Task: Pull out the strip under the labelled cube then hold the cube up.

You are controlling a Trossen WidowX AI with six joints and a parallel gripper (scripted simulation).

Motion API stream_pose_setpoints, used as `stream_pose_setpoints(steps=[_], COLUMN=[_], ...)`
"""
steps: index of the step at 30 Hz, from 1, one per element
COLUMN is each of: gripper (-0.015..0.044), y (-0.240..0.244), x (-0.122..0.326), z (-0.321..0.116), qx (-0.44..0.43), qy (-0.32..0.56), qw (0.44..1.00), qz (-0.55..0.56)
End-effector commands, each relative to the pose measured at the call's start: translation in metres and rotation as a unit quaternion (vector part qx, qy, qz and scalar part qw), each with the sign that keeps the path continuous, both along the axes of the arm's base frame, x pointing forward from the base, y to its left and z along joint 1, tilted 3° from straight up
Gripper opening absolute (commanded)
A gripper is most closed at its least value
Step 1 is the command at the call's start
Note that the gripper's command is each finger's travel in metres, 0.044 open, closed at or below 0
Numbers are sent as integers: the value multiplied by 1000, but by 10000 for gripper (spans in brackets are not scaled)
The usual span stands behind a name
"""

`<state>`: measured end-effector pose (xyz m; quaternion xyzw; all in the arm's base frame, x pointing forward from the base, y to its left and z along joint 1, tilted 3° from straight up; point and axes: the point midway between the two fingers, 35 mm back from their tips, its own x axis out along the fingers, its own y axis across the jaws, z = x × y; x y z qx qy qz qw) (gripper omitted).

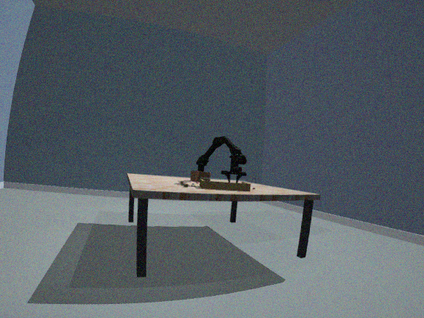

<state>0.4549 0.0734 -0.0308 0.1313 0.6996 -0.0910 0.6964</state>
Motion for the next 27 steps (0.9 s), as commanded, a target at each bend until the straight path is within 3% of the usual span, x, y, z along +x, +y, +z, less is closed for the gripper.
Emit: stream_pose_setpoints(steps=[1, 6, 10, 16, 20, 27], gripper=[250, 250, 145, 105, 0, 0], y=[0, 0, 0, 0, 0, -4], x=[-1, -1, -1, -1, -3, -23], z=[-6, -12, -9, -9, -8, 9], qx=[-1, -1, 0, 0, 0, -1], qy=[1, 1, 1, 1, 1, 1], qw=[1000, 1000, 1000, 1000, 1000, 1000], qz=[1, 1, 0, 0, 1, 1])
